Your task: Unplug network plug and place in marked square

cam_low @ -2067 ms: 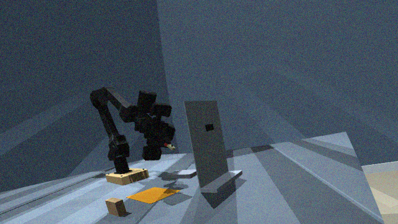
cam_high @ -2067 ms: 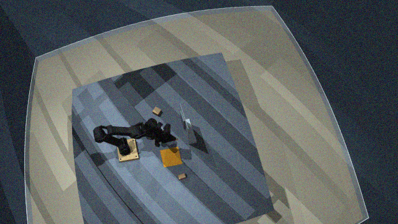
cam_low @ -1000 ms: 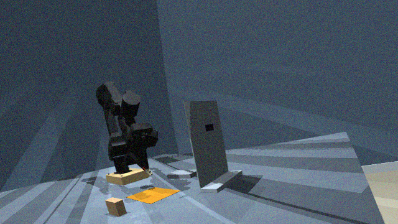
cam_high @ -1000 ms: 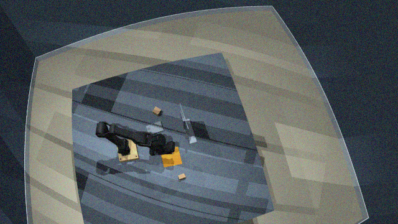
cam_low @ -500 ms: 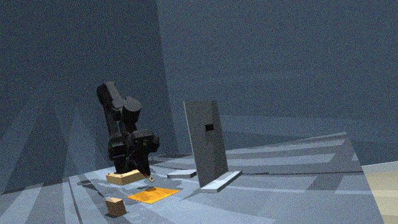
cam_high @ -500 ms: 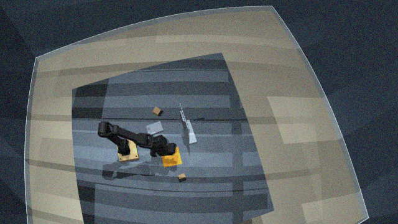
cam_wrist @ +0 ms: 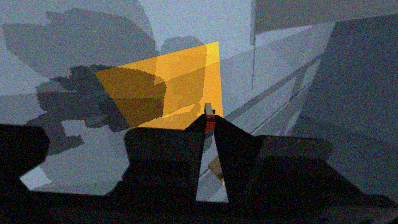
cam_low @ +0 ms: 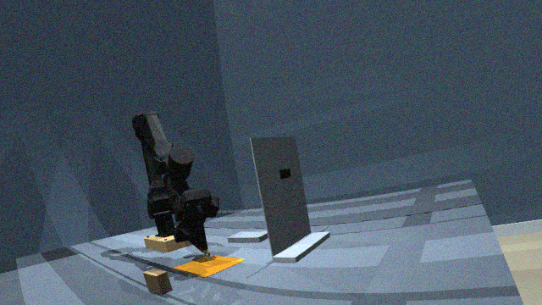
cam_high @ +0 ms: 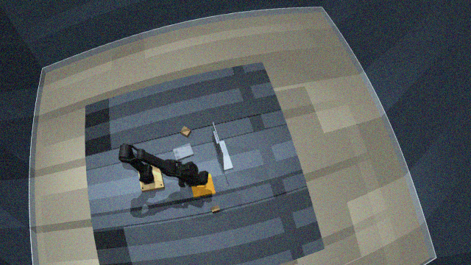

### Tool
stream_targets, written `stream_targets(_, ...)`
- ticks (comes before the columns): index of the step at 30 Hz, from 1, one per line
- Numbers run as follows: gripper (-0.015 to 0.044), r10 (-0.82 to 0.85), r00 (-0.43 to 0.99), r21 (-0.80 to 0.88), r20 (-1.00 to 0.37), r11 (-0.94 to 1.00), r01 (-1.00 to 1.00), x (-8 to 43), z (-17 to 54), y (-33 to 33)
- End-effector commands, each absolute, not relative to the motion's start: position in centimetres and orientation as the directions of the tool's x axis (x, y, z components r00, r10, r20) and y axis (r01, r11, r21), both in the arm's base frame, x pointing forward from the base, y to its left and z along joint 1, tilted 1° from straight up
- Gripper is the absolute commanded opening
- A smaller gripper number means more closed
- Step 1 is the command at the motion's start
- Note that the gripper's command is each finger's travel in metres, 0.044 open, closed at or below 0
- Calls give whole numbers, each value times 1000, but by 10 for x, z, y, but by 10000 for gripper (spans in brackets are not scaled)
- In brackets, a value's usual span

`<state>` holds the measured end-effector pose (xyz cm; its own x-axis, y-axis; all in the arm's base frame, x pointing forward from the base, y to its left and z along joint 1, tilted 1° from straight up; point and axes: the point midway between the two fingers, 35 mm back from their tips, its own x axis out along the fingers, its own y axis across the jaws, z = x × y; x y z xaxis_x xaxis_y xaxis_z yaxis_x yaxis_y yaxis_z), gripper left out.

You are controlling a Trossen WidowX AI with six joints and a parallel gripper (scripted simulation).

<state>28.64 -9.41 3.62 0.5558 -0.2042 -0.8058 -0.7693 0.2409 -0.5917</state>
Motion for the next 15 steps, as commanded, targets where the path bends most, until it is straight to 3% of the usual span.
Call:
stream_targets(1, 0, -200, 553, -588, -809, 242, -772, 285, 29, -93)
stream_targets(15, 0, -200, 553, -587, -809, 242, -772, 284, 18, -94)
